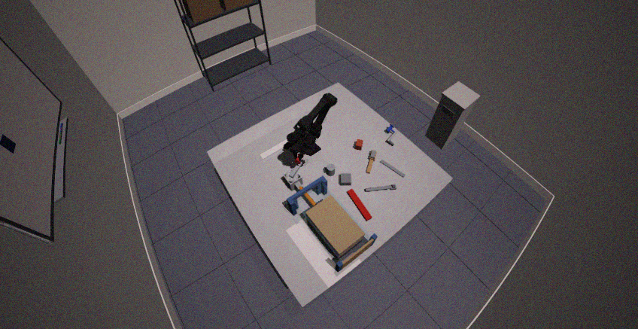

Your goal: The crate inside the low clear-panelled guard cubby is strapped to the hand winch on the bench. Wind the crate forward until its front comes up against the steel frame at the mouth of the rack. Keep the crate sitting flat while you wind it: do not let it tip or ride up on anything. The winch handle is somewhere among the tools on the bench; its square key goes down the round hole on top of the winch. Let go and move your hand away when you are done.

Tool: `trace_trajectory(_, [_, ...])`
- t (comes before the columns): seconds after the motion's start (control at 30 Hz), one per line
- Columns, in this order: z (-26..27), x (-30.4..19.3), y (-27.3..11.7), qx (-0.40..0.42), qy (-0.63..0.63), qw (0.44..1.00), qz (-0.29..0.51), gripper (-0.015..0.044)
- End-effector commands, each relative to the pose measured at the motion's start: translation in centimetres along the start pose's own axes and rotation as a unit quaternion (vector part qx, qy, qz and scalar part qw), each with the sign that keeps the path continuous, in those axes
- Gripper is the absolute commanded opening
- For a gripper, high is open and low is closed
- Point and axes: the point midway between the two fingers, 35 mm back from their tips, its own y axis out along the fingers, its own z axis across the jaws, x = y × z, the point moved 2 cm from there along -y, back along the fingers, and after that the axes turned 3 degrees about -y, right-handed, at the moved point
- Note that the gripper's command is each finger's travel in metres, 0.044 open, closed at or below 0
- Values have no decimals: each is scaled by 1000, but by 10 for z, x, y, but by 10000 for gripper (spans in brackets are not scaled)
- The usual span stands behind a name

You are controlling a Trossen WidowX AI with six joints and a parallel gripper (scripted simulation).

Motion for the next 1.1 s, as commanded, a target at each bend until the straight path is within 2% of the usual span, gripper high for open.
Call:
trace_trajectory(0.0, [-25,-7,13,-34,8,999,22,0])
trace_trajectory(1.07, [-72,11,20,-36,8,999,21,0])
